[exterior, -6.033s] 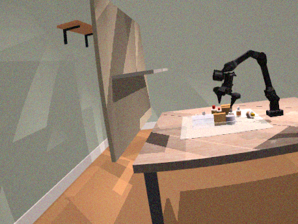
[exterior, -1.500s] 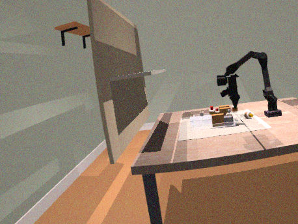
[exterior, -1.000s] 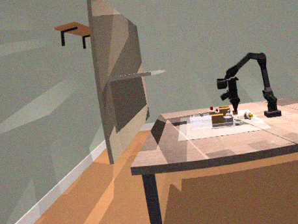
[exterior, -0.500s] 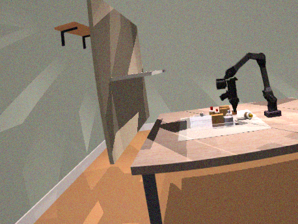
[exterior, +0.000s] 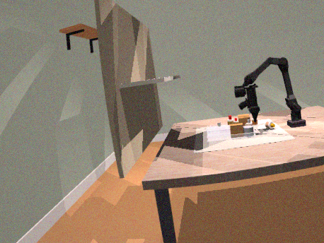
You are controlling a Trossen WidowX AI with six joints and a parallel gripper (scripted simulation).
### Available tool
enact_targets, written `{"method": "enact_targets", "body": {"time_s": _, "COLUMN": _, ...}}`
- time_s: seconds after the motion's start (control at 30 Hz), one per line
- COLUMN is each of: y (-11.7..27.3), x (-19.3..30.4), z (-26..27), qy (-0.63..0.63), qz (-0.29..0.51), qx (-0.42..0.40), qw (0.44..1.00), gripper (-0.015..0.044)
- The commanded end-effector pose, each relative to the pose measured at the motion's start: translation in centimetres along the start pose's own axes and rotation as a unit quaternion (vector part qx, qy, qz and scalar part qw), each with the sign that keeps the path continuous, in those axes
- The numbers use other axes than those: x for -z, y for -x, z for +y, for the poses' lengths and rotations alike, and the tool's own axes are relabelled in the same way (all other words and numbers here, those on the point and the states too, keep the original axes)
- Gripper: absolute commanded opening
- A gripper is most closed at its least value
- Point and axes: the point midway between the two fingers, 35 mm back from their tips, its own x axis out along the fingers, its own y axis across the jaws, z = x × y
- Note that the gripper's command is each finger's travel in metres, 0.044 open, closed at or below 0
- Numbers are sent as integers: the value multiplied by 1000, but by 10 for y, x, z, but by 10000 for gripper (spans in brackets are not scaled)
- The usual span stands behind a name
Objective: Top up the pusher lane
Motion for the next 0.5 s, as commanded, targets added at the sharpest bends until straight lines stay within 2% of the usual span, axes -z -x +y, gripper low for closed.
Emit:
{"method": "enact_targets", "body": {"time_s": 0.0, "y": 1, "x": -8, "z": -1, "qy": 0, "qz": -10, "qx": 2, "qw": 1000, "gripper": 0}}
{"method": "enact_targets", "body": {"time_s": 0.47, "y": 1, "x": -14, "z": -1, "qy": 0, "qz": -10, "qx": 2, "qw": 1000, "gripper": 0}}
